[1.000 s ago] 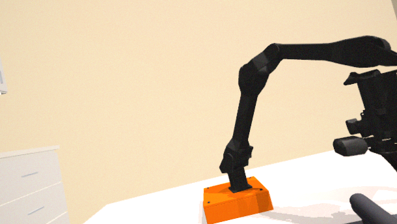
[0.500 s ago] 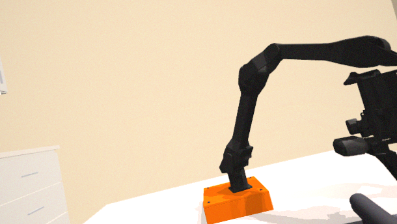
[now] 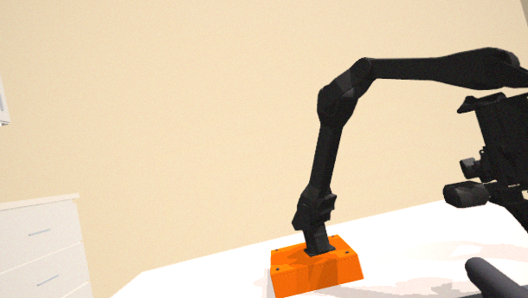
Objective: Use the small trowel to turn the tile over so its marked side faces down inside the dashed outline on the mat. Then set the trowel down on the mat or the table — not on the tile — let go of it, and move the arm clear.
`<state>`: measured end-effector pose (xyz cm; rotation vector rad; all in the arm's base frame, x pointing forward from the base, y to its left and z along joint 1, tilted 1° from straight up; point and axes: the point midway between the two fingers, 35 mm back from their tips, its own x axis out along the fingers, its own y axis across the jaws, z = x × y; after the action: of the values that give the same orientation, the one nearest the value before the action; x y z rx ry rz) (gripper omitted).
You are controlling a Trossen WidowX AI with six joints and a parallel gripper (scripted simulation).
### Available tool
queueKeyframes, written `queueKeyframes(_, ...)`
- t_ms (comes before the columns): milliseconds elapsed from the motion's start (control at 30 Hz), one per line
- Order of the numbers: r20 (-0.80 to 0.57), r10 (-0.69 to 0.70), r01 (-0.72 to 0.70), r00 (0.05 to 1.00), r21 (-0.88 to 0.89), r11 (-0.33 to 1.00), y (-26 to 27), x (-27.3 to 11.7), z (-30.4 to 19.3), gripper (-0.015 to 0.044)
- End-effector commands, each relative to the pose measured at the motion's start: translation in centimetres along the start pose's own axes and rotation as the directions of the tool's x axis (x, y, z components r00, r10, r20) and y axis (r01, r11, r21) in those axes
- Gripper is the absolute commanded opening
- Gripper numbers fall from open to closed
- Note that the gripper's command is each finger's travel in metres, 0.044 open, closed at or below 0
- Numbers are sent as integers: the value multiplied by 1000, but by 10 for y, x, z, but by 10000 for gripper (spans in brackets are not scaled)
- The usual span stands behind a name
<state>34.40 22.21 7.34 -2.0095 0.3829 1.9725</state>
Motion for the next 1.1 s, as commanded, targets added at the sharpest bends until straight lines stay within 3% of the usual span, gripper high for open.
queueKeyframes(0, 0, 0, 0, 1000, 0, 1000, 0, 0, 0, 0)
queueKeyframes(400, 0, 0, 0, 1000, 0, 1000, 0, 0, 0, 0)
queueKeyframes(600, 0, 0, 0, 1000, 6, 1000, 0, 0, 0, 153)
queueKeyframes(733, 0, 1, 0, 1000, 121, 993, 3, -1, -4, 258)
queueKeyframes(1067, -3, 1, 0, 1000, 452, 892, 12, -4, -16, 270)
